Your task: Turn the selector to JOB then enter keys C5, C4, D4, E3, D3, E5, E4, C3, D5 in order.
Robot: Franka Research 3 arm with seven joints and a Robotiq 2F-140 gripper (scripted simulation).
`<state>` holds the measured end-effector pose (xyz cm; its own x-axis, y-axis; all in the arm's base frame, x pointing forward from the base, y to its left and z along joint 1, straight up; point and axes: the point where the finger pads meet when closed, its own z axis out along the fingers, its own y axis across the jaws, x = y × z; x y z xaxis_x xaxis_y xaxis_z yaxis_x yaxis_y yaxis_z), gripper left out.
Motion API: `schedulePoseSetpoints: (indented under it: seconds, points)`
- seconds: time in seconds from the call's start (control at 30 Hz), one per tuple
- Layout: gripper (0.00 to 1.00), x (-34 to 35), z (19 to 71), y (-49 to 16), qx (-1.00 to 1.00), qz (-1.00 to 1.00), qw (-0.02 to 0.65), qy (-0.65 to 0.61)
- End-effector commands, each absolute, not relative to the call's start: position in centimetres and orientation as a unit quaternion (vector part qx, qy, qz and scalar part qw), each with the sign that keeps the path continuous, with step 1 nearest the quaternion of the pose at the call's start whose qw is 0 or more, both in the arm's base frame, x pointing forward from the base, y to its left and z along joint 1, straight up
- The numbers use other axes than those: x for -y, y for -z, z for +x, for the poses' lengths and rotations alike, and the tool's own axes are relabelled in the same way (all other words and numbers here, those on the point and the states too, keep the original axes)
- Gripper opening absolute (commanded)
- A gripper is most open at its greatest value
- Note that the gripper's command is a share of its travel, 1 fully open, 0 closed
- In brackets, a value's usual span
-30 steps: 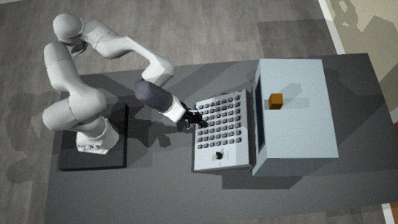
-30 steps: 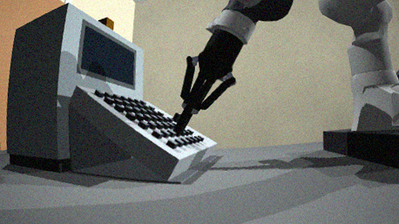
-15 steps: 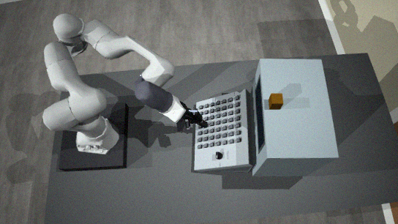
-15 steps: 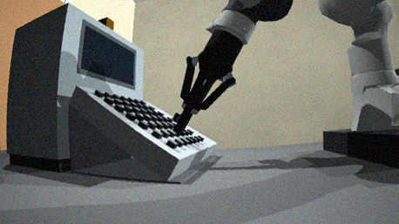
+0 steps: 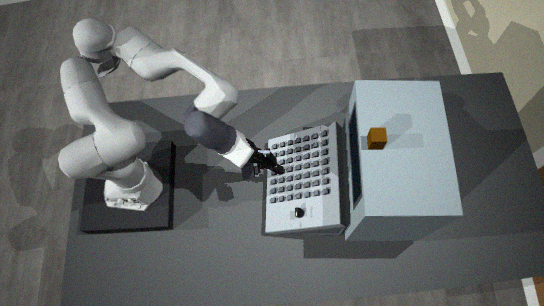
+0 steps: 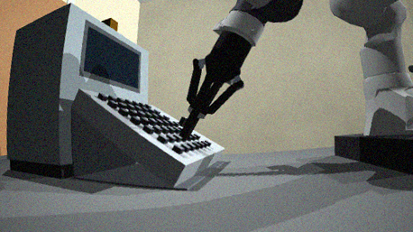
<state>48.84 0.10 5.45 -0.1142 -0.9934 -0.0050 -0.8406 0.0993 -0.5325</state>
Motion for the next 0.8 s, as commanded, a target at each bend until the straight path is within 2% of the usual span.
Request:
schedulePoseSetpoints:
  seconds: [0.0, 0.77]
  points:
    - [0.1, -0.09, 48.96, -5.45, -0.717, -0.64, 0.187, 0.207]
    - [0.1, -0.11, 48.76, -5.76, -0.717, -0.64, 0.187, 0.207]
